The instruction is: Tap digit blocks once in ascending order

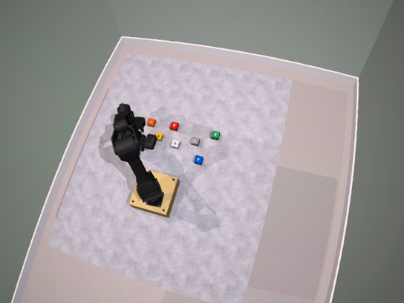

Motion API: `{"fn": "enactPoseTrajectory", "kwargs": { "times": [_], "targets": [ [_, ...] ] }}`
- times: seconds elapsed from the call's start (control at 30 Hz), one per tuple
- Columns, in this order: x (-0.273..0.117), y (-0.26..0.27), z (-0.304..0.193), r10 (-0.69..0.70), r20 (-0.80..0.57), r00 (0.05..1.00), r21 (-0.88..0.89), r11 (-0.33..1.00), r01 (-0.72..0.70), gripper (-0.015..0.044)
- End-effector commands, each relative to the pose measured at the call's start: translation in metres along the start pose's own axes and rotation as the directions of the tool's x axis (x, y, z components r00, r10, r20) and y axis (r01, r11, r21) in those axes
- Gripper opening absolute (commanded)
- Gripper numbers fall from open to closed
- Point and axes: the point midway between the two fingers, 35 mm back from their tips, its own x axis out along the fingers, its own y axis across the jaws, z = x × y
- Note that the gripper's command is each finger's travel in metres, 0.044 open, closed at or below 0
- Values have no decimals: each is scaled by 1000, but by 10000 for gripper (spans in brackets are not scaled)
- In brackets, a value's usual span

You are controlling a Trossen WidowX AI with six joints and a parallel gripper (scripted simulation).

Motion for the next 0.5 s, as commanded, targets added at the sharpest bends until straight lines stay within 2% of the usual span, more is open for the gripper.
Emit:
{"fn": "enactPoseTrajectory", "kwargs": {
  "times": [0.0, 0.07, 0.17, 0.27, 0.47],
  "targets": [
    [-14, 0, 1, -1, 1, 1000, 1, 1000, 1, 20],
    [-28, 0, 1, -2, 3, 1000, 2, 1000, 2, 20],
    [-28, 0, 1, -2, 3, 1000, 2, 1000, 2, 20],
    [-43, 9, 6, -1, 3, 1000, 2, 1000, 1, 99],
    [-103, 40, 18, 2, 4, 1000, 2, 1000, -2, 256]
  ]
}}
